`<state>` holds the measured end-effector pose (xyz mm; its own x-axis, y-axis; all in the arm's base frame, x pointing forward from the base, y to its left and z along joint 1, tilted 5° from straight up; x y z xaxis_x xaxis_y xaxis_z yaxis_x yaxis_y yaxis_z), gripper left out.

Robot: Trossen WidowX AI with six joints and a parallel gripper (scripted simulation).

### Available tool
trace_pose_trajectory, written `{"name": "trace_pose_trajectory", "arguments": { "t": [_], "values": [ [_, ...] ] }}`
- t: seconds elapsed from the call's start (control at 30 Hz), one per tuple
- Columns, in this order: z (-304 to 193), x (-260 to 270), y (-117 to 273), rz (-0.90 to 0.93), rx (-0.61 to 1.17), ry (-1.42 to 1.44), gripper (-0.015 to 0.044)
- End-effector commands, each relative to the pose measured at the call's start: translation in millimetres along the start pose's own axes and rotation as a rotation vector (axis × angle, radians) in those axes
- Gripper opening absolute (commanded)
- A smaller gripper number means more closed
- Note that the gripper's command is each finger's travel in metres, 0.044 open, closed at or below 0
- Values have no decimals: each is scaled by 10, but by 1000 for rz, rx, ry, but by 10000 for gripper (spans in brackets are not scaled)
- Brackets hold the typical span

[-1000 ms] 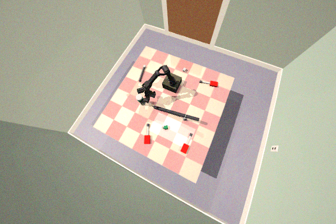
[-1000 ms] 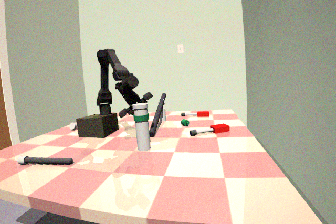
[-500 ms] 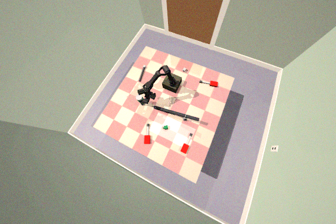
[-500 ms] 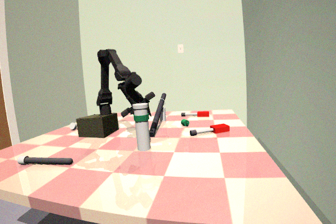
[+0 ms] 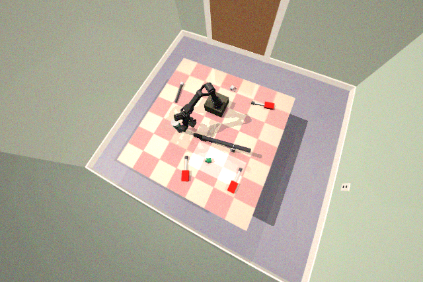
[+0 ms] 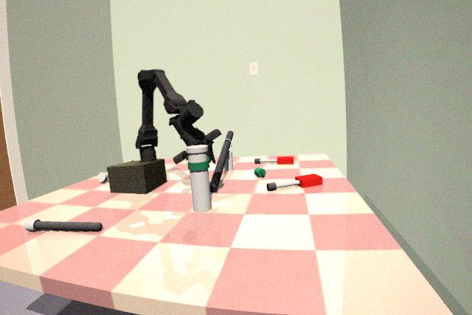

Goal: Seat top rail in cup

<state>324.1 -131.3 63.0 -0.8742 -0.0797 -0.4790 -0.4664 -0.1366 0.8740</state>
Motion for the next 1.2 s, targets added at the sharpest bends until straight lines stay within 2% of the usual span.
{"name": "trace_pose_trajectory", "arguments": {
  "t": [0.0, 0.87, 1.17],
  "values": [
    [7, -22, -13, 0, 20, -26, 0],
    [4, -8, -5, -1, 6, -8, 0],
    [4, -8, -5, -1, 6, -8, 236]
  ]
}}
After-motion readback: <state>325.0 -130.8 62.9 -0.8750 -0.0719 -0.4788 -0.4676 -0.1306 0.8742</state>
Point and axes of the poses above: the point midway between the two fingers, 35 mm back from their tips, its own y axis back along the fingers, its own x axis across the jaws, z = x × y, the point moved 5 cm from there along y, back along the fingers, and after that the axes turned 4 degrees about -y, right-handed, at the moved point
